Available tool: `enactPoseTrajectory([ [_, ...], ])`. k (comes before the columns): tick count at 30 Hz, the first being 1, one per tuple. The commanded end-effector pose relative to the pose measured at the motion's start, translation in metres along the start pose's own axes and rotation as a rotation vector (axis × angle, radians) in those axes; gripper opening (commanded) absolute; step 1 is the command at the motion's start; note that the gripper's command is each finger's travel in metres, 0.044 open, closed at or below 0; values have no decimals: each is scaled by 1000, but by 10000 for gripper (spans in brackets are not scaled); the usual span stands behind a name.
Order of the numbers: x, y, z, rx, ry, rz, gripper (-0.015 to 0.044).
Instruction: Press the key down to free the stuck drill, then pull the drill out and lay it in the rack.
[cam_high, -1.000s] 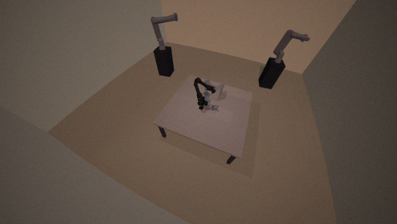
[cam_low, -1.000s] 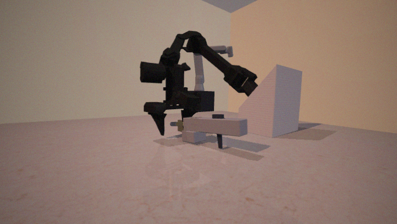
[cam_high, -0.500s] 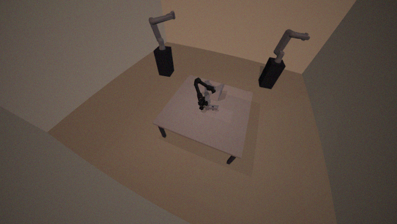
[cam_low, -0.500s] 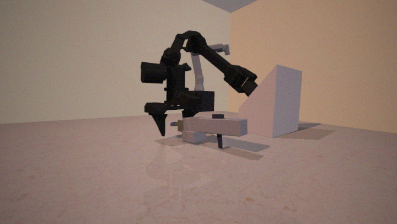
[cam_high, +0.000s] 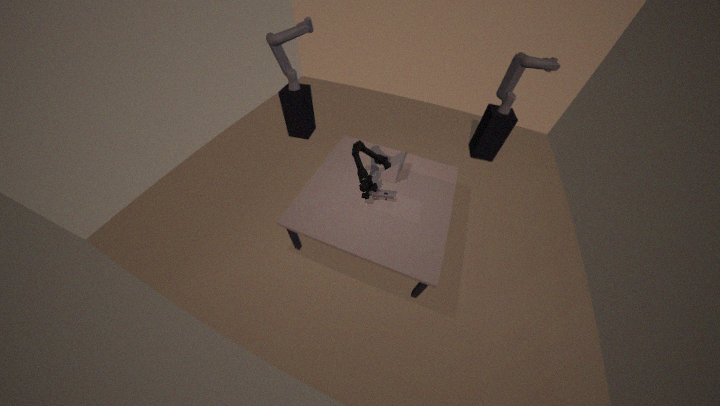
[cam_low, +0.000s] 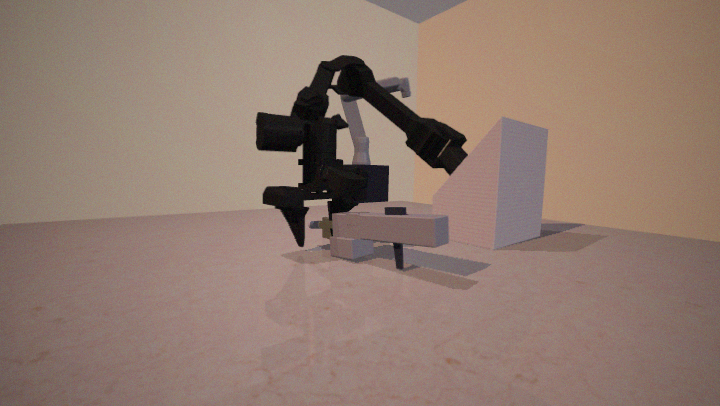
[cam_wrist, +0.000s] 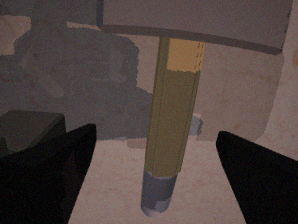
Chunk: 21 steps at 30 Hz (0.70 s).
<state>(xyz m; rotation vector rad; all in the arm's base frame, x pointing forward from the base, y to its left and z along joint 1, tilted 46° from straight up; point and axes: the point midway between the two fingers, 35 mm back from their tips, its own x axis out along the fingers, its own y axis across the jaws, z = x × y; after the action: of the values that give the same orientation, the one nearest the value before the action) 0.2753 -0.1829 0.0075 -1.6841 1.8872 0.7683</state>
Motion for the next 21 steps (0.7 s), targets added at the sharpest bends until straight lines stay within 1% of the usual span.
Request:
enactPoseTrajectory([
  [1, 0, 0, 0, 0, 0, 0, 256],
  [10, 0, 0, 0, 0, 0, 0, 20],
  [13, 0, 0, 0, 0, 0, 0, 0],
  [21, -2, 2, 0, 1, -3, 3, 0],
])
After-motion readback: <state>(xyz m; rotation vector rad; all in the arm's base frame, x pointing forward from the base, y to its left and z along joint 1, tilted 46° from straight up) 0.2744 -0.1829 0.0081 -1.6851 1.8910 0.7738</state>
